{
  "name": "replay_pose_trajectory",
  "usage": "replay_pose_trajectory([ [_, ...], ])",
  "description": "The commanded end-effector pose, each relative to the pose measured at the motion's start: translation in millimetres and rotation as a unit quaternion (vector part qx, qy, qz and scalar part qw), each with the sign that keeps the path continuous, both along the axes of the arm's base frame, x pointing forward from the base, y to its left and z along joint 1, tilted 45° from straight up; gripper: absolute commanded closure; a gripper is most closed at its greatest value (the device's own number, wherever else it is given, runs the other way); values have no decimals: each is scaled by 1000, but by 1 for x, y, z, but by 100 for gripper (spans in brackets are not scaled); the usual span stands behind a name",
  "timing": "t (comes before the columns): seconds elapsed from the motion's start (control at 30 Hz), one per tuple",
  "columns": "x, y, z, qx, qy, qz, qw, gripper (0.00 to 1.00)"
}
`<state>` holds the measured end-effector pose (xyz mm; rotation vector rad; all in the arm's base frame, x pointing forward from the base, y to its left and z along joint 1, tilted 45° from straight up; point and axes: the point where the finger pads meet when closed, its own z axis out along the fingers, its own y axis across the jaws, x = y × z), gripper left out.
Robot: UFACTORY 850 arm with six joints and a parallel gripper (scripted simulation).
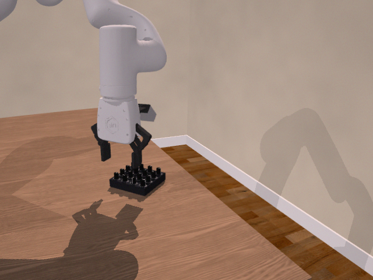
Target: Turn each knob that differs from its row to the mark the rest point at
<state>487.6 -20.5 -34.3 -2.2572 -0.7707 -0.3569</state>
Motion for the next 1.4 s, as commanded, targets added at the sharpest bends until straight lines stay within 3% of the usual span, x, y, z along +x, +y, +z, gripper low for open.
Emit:
replay_pose_trajectory([
  [0.0, 1, -1, 0, 0, -1, 0, 1000, 0],
  [0.7, 1, -1, 1, 0, 8, -9, 1000, 0],
  [0.97, 5, -4, 2, 4, 95, -97, 991, 0],
  [1.03, 5, -4, 2, 4, 95, -97, 991, 0],
  [1.1, 7, -6, 2, 6, 134, -135, 982, 0],
  [1.37, 11, -9, 3, 9, 212, -213, 954, 0],
])
